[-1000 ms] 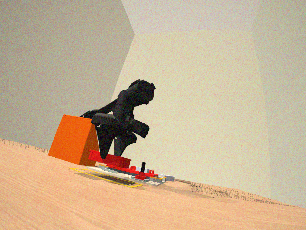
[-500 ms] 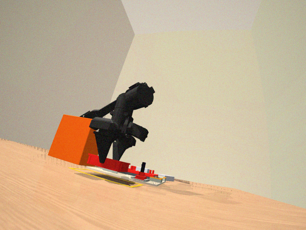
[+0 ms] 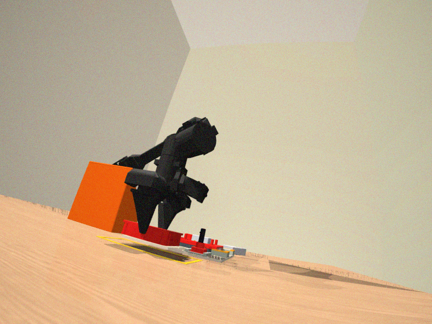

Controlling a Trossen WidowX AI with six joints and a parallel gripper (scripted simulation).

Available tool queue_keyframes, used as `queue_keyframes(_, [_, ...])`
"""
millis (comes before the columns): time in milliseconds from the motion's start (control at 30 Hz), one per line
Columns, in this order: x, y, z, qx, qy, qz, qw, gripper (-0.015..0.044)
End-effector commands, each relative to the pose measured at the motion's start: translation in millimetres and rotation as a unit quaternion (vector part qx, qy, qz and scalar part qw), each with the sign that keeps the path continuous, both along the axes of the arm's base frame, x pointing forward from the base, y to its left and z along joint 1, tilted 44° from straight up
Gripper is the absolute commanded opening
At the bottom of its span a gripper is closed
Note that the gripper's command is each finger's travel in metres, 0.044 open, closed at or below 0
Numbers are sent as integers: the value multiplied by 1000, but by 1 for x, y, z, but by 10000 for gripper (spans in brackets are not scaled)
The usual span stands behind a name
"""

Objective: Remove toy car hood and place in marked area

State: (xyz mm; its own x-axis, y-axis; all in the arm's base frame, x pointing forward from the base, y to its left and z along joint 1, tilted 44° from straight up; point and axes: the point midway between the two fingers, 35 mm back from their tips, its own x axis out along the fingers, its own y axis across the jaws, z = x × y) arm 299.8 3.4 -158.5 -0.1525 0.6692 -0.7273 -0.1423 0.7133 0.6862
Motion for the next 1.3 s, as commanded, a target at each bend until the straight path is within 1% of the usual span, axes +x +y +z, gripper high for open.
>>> queue_keyframes(0, [0,2,-1,2,1,-3,1000,0])
queue_keyframes(1033, [-2,13,-12,3,1,-3,1000,0])
queue_keyframes(1267, [-2,11,-11,0,0,0,1000,184])
